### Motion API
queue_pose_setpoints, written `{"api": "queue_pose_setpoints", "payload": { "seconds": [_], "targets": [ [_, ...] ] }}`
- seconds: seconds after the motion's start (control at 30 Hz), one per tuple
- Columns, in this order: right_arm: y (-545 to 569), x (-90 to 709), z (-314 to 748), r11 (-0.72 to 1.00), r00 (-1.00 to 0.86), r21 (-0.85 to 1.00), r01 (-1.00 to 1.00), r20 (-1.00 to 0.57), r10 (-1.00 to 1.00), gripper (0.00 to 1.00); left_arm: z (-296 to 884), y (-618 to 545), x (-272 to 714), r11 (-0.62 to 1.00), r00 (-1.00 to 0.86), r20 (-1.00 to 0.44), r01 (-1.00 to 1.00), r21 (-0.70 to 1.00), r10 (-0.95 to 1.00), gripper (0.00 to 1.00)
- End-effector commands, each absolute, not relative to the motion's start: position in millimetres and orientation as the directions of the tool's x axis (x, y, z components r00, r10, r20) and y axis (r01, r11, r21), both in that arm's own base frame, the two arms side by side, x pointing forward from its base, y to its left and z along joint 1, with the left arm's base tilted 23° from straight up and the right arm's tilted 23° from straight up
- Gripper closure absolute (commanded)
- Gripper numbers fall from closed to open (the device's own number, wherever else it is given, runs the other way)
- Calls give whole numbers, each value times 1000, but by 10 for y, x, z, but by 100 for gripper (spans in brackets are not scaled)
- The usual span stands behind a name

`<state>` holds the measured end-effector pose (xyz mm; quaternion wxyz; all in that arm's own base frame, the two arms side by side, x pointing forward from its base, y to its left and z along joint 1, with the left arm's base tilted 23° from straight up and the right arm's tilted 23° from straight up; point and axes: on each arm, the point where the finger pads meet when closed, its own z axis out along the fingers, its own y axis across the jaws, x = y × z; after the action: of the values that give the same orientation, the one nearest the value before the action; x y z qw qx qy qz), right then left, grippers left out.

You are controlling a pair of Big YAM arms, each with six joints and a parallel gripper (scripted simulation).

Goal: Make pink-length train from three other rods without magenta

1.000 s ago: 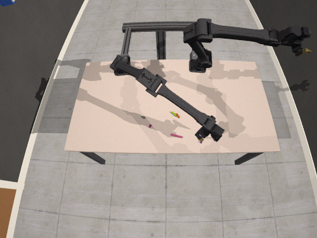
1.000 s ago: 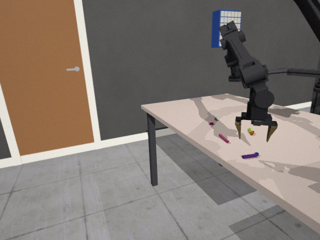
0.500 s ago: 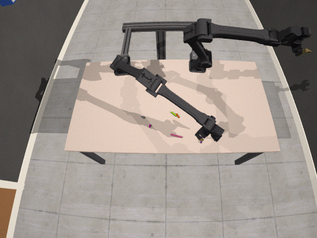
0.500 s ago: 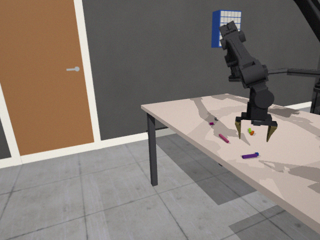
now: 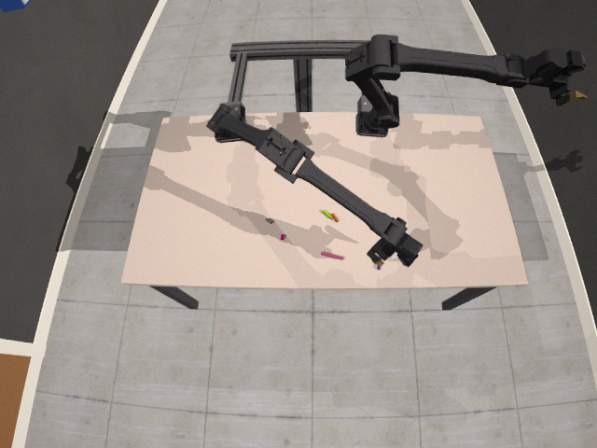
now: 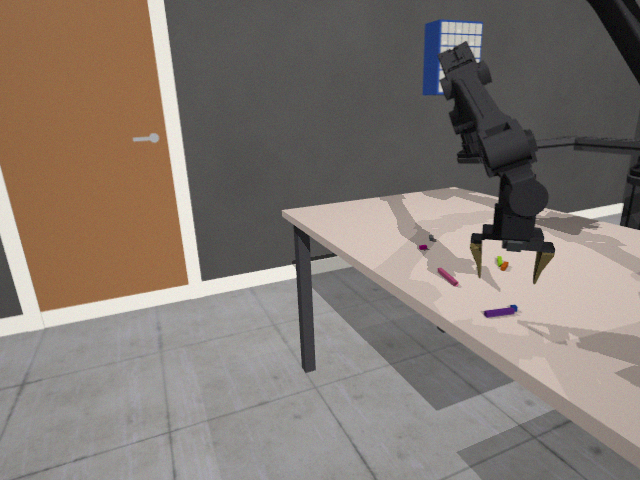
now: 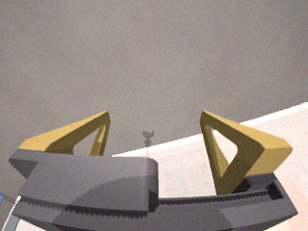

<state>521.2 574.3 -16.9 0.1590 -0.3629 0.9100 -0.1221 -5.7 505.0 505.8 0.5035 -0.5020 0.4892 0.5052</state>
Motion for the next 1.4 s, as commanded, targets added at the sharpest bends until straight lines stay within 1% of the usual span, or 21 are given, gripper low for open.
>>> {"api": "queue_pose_setpoints", "payload": {
  "seconds": [0.0, 0.63, 0.77, 0.87, 1.03, 1.07, 1.13, 1.17, 1.37],
  "targets": [
    [5900, 5244, 31, 708, -671, -328, -625, -236, -703, 0, 5538, 5027, -109, -23, -2, -994, -1000, 0, 106, 0],
    [5896, 5244, 31, 707, -670, -329, -627, -235, -704, 0, 5538, 5027, -109, -23, -2, -994, -1000, 0, 106, 0],
    [5722, 5324, 173, 695, -660, -335, -636, -232, -715, 0, 5538, 5027, -109, -23, -2, -994, -1000, 0, 106, 0],
    [5657, 5354, 187, 634, -602, -353, -688, -210, -771, 0, 5538, 5027, -109, -23, -2, -994, -1000, 0, 106, 0],
    [5453, 5383, 209, 448, -435, -391, -804, -126, -891, 0, 5538, 5027, -109, -23, -2, -994, -1000, 0, 106, 0],
    [5422, 5386, 212, 419, -409, -395, -817, -113, -905, 0, 5538, 5027, -109, -23, -2, -994, -1000, 0, 106, 0],
    [5422, 5386, 212, 419, -409, -395, -817, -113, -905, 0, 5538, 5027, -109, -23, -2, -994, -1000, 0, 106, 0],
    [5355, 5391, 218, 354, -351, -402, -844, -85, -933, 0, 5538, 5027, -109, -23, -2, -994, -1000, 0, 106, 0],
    [5179, 5396, 230, 182, -195, -411, -893, -10, -981, 0, 5538, 5027, -109, -23, -2, -994, -1000, 0, 106, 0]
  ]
}}
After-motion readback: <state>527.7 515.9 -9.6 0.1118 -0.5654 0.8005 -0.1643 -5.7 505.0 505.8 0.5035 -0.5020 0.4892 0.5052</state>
